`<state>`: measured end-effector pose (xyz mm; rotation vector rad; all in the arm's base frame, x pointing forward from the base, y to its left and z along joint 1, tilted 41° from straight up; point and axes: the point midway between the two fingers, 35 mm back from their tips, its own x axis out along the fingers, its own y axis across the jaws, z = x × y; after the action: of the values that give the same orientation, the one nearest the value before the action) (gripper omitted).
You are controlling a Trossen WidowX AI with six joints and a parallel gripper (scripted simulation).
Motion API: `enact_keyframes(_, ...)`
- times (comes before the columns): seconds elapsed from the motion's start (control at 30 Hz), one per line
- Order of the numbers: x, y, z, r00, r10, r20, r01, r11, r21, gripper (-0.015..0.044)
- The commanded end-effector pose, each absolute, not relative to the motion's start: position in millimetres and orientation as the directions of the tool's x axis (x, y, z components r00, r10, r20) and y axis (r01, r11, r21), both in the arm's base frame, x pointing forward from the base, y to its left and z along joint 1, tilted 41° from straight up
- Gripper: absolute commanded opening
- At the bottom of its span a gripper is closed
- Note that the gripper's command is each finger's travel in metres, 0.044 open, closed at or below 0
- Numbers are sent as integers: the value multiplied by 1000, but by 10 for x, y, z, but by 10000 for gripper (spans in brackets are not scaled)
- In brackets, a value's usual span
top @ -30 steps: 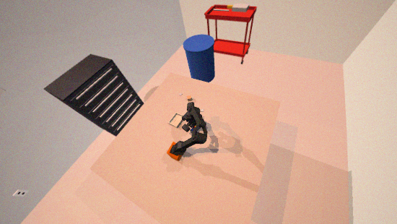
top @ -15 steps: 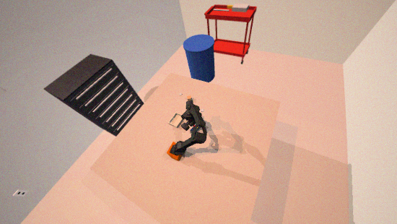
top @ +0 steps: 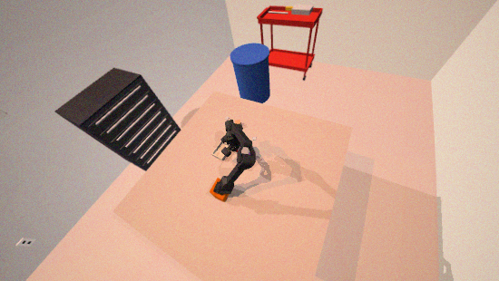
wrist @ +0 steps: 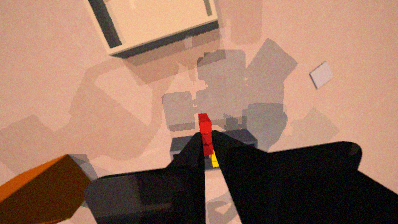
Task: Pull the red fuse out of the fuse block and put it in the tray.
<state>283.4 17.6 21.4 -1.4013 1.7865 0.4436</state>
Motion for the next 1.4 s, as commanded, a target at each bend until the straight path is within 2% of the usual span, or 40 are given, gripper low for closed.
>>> enact_keyframes(0.0, 2908, 346, 95, -59, -639, -767, -923, 327, -201, 0)
enact_keyframes(0.77, 2982, 1225, -760, -61, -644, -763, -922, 330, -204, 0)
enact_keyframes(1.37, 2972, 1130, -931, -61, -644, -762, -921, 330, -205, 0)
